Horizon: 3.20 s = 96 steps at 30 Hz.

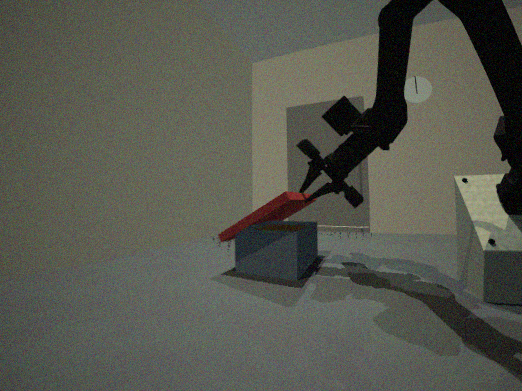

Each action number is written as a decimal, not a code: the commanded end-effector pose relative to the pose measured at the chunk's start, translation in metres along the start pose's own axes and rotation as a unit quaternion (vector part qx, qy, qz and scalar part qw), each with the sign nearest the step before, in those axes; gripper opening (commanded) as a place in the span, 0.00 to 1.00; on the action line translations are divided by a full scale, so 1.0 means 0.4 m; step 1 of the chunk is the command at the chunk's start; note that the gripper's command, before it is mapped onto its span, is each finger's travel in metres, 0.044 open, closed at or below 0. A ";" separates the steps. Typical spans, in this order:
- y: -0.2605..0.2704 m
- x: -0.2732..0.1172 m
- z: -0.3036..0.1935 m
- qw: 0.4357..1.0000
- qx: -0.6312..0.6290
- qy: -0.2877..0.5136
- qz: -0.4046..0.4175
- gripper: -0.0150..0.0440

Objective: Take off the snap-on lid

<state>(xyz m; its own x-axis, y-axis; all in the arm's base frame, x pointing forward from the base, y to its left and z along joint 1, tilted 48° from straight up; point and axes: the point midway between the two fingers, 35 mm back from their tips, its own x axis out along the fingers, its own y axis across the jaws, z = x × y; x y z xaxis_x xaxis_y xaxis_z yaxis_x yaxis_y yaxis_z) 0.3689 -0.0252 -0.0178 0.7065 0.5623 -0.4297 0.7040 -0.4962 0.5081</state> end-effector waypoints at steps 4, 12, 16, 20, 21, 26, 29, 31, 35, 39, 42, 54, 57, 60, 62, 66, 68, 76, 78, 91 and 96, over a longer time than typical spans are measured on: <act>0.038 -0.008 -0.003 1.000 -0.005 0.001 0.005 0.25; 0.072 -0.009 -0.004 1.000 -0.006 0.001 0.006 0.25; 0.086 -0.012 -0.004 1.000 -0.006 0.001 0.006 0.25; 0.102 -0.014 -0.004 1.000 -0.006 0.001 0.006 0.25; 0.105 -0.016 -0.004 1.000 -0.006 0.001 0.006 0.25; 0.118 -0.026 -0.004 1.000 -0.006 0.001 0.006 0.25; 0.125 -0.032 -0.004 1.000 -0.006 0.001 0.006 0.25; 0.130 -0.036 -0.004 1.000 -0.006 0.001 0.006 0.25; 0.140 -0.045 -0.004 1.000 -0.006 0.001 0.006 0.25; 0.150 -0.053 -0.004 1.000 -0.006 0.001 0.006 0.25; 0.158 -0.060 -0.004 1.000 -0.006 0.001 0.006 0.25; 0.187 -0.085 -0.004 1.000 -0.006 0.001 0.005 0.25; 0.195 -0.092 -0.004 1.000 -0.006 0.001 0.005 0.25; 0.202 -0.098 -0.004 1.000 -0.006 0.001 0.005 0.25; 0.208 -0.103 -0.004 1.000 -0.006 0.000 0.005 0.25; 0.199 -0.098 -0.006 1.000 -0.006 0.001 0.005 0.25; 0.190 -0.095 -0.017 1.000 -0.006 0.001 0.005 0.25; 0.186 -0.097 -0.056 1.000 -0.006 0.001 0.005 0.25; 0.185 -0.098 -0.066 1.000 -0.006 0.001 0.005 0.25; 0.180 -0.102 -0.131 1.000 -0.005 0.001 0.005 0.25; 0.178 -0.104 -0.155 1.000 -0.005 0.001 0.005 0.25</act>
<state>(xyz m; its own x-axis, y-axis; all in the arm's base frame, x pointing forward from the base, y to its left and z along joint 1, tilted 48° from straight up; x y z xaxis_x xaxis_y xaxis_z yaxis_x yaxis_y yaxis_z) 0.3857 -0.0450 0.0764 0.7072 0.5667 -0.4227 0.7022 -0.4935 0.5133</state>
